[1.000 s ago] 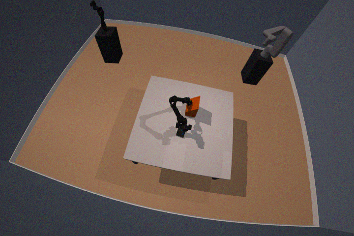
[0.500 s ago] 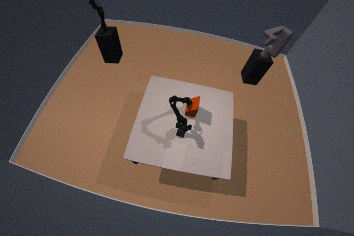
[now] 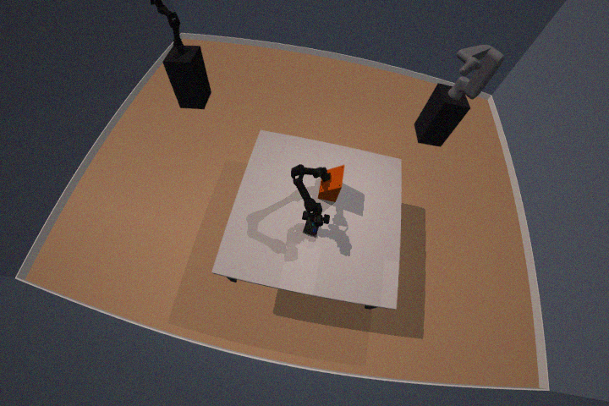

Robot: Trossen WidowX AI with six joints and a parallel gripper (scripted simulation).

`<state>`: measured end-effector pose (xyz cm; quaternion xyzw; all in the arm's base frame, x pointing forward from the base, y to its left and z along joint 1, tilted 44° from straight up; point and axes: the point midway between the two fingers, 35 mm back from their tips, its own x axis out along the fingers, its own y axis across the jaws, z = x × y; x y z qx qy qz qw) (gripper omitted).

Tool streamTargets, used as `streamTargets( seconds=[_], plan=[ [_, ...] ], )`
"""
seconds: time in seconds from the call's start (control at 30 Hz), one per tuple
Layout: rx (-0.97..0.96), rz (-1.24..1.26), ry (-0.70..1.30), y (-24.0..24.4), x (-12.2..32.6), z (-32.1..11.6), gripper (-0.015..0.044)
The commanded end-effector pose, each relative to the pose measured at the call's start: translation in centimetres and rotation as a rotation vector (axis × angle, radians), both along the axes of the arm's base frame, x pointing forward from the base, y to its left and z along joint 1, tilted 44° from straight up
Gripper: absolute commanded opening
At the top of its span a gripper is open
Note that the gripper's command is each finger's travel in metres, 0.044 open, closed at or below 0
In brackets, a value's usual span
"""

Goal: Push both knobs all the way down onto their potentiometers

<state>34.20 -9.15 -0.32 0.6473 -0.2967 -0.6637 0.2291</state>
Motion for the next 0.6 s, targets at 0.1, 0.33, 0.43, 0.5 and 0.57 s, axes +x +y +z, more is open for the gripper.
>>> streamTargets(
  seconds=[0.1, 0.33, 0.43, 0.5, 0.57],
  plan=[
    [-0.004, -0.038, 0.001, -1.2, 0.0, -0.9, 0.0000],
    [-0.003, -0.038, 0.001, -0.4, 0.1, -0.1, 0.0000],
    [-0.003, -0.038, 0.001, -0.1, 0.1, 0.3, 0.0000],
    [-0.003, -0.038, 0.001, 0.1, 0.2, 0.5, 0.0000],
    [-0.003, -0.038, 0.001, 0.4, 0.2, 0.7, 0.0000]
  ],
)
